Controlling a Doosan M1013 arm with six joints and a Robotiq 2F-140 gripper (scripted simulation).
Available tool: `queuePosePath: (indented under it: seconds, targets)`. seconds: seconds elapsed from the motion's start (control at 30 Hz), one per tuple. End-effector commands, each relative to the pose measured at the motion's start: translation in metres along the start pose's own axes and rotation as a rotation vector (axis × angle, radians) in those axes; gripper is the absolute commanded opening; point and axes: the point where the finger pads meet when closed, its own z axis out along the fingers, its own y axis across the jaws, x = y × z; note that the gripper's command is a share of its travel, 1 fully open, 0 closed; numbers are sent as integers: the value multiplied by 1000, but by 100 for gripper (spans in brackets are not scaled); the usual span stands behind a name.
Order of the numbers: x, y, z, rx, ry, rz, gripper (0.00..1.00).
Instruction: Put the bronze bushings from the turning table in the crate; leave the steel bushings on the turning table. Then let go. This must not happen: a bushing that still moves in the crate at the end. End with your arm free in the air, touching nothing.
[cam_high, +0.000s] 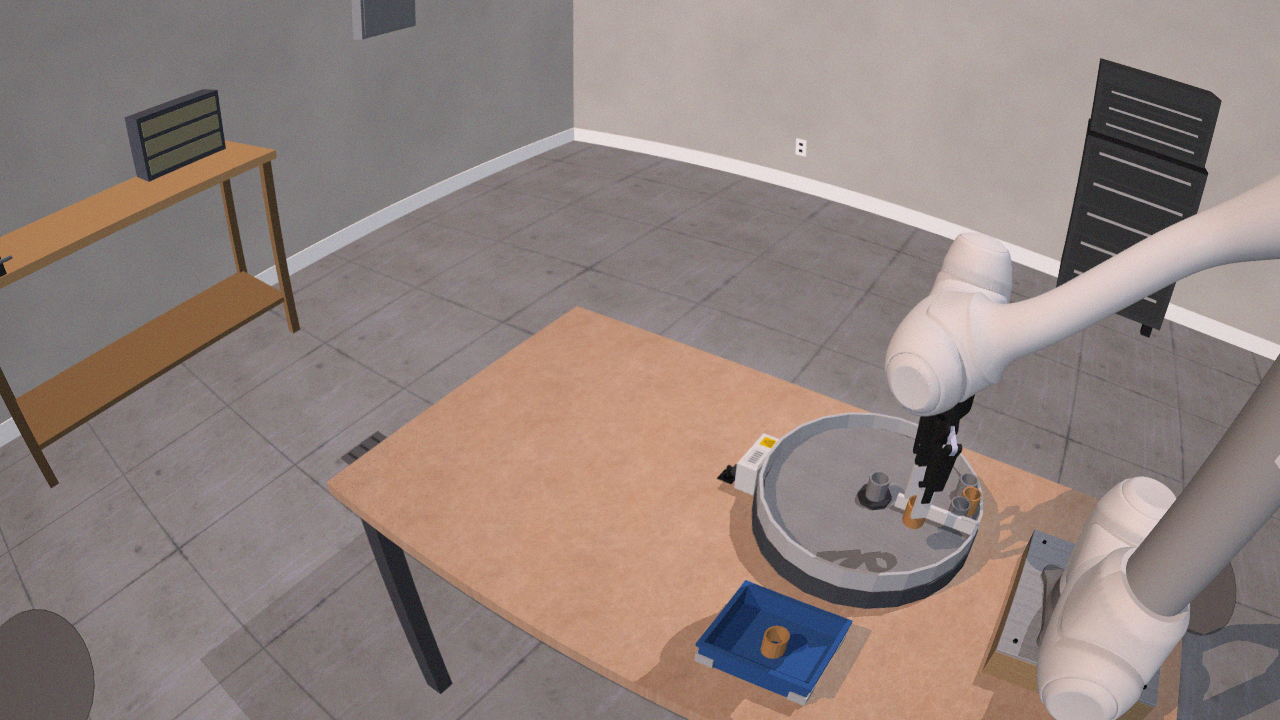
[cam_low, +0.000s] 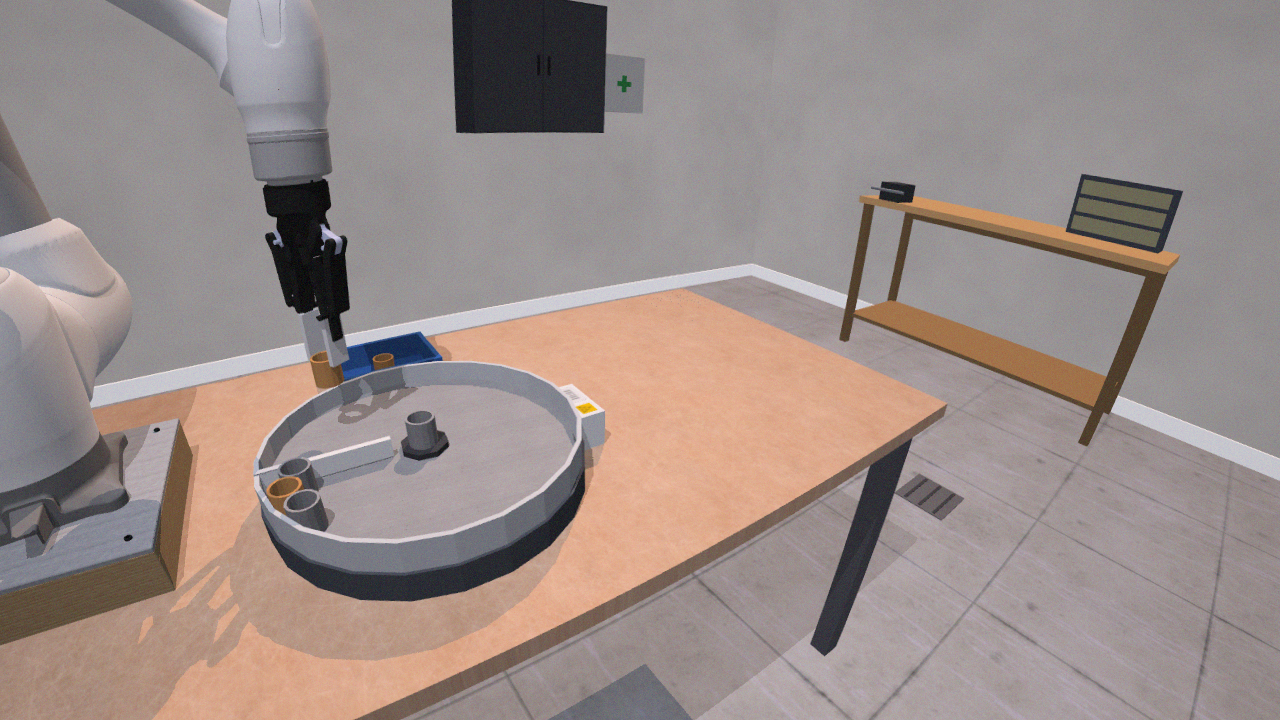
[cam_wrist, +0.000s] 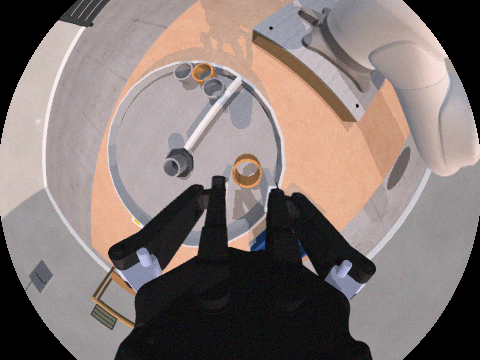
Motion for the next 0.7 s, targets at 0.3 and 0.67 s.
queuePosePath:
  seconds: [0.3, 0.67]
  targets:
    - [-83, 75, 1, 5, 5, 3, 0]
    - [-143, 131, 1, 5, 5, 3, 0]
